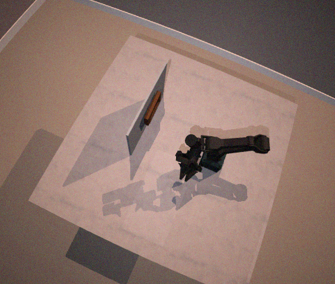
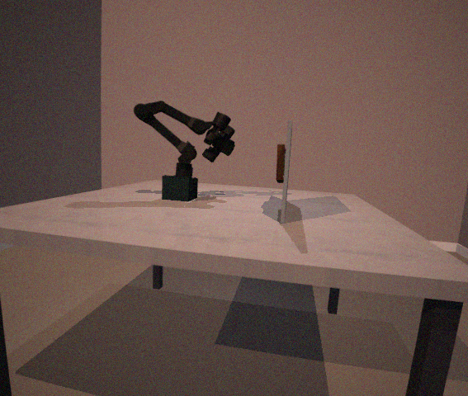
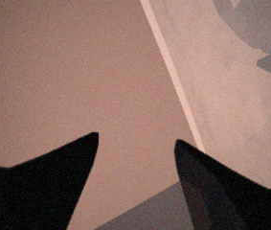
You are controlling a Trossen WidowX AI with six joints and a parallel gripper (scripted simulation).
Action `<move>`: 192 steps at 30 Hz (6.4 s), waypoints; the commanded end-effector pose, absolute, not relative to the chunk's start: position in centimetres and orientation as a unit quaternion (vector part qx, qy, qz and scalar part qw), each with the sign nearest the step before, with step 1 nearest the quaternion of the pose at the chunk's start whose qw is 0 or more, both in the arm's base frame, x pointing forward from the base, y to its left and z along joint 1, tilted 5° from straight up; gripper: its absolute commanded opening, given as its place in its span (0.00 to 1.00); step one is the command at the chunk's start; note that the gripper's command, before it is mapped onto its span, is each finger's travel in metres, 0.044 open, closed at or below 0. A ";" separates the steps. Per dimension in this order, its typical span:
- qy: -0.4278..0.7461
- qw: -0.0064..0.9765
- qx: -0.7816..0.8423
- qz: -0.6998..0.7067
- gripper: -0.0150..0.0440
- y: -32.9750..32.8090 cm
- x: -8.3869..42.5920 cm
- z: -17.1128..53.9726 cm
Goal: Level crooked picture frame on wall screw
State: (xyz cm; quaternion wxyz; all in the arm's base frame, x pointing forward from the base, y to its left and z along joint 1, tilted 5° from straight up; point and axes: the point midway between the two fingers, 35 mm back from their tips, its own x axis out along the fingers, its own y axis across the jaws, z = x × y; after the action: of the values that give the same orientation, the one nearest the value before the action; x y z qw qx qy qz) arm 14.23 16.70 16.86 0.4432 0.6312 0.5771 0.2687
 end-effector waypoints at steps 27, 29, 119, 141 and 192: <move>-0.072 0.735 0.672 -0.055 0.69 -12.9 17.8 17.6; -0.075 0.736 0.671 -0.058 0.69 -13.0 17.7 17.6; -0.075 0.736 0.671 -0.058 0.69 -13.0 17.7 17.6; -0.080 0.733 0.674 -0.054 0.69 -13.2 23.8 20.0; -0.082 0.733 0.674 -0.052 0.69 -15.1 32.5 14.3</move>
State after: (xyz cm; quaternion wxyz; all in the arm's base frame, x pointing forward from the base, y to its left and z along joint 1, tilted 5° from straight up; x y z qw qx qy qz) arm 32.34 -14.96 14.22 0.7300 0.6769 -0.0790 -0.0510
